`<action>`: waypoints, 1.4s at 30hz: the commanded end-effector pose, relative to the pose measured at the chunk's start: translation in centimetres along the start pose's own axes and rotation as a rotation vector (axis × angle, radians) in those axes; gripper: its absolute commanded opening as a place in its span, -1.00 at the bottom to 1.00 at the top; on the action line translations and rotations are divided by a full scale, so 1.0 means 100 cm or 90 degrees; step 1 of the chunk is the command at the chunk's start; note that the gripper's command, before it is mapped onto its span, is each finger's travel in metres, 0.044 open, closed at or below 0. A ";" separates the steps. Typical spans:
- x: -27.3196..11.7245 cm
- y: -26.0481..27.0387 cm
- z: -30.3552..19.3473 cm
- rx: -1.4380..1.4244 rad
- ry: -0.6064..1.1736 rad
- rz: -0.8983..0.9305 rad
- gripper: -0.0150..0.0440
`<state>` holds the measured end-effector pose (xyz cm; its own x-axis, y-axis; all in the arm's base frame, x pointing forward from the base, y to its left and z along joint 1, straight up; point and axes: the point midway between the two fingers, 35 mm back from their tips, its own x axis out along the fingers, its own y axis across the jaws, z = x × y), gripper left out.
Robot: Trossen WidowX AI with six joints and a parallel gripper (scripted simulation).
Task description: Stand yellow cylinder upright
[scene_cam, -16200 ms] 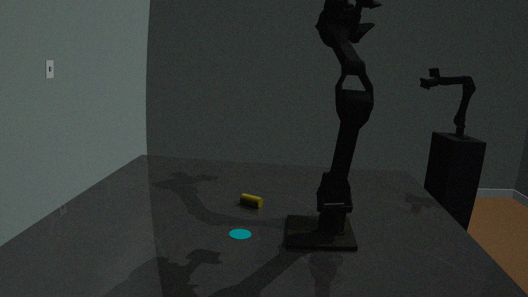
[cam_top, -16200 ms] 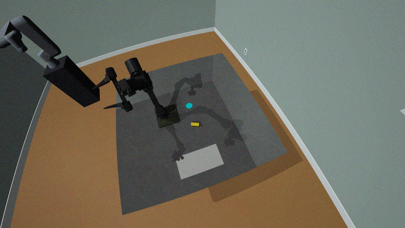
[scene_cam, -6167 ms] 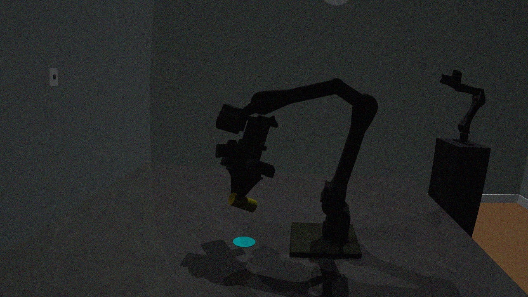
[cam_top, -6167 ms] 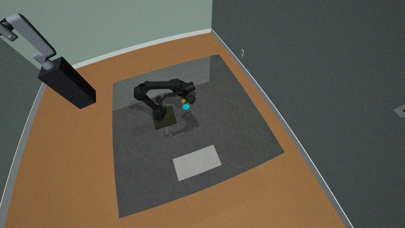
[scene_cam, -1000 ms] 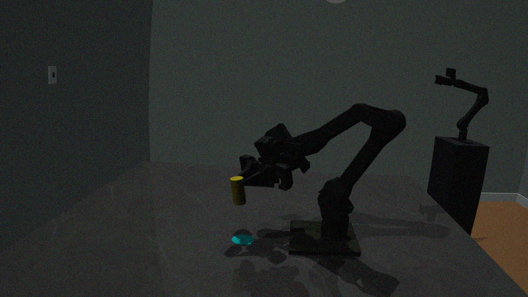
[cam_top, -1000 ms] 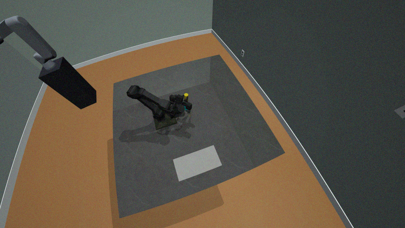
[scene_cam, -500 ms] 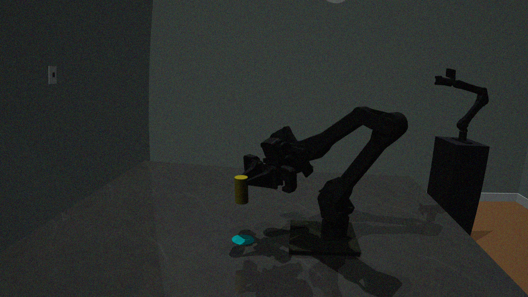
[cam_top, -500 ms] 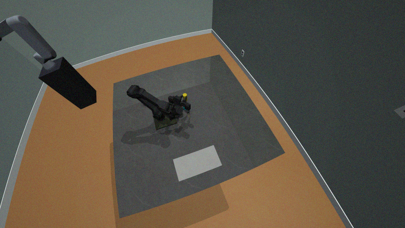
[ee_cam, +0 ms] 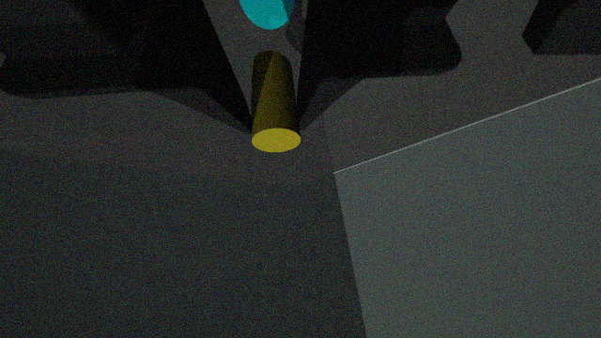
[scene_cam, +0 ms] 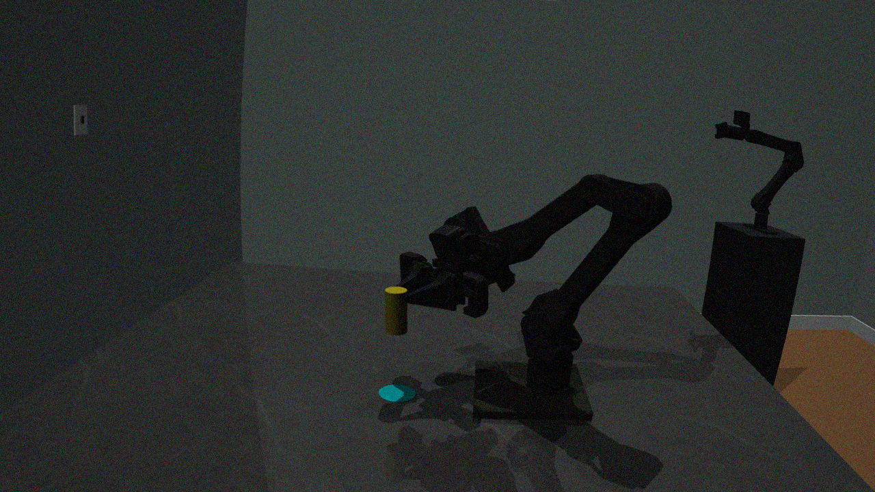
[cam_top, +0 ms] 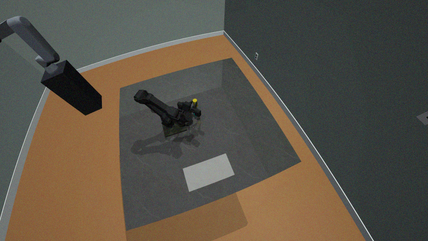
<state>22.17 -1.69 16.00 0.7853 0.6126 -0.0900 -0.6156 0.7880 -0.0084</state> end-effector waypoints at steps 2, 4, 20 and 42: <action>0.000 0.001 0.000 -0.003 -0.002 0.002 -0.14; 0.000 0.001 0.000 -0.003 -0.002 0.002 -0.14; 0.004 -0.009 -0.036 -0.003 -0.002 0.002 -0.14; 0.008 -0.003 -0.083 -0.002 -0.002 0.002 -0.14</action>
<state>22.71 -2.28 8.28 0.7855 0.6124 -0.0892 -0.6157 0.7878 -0.0133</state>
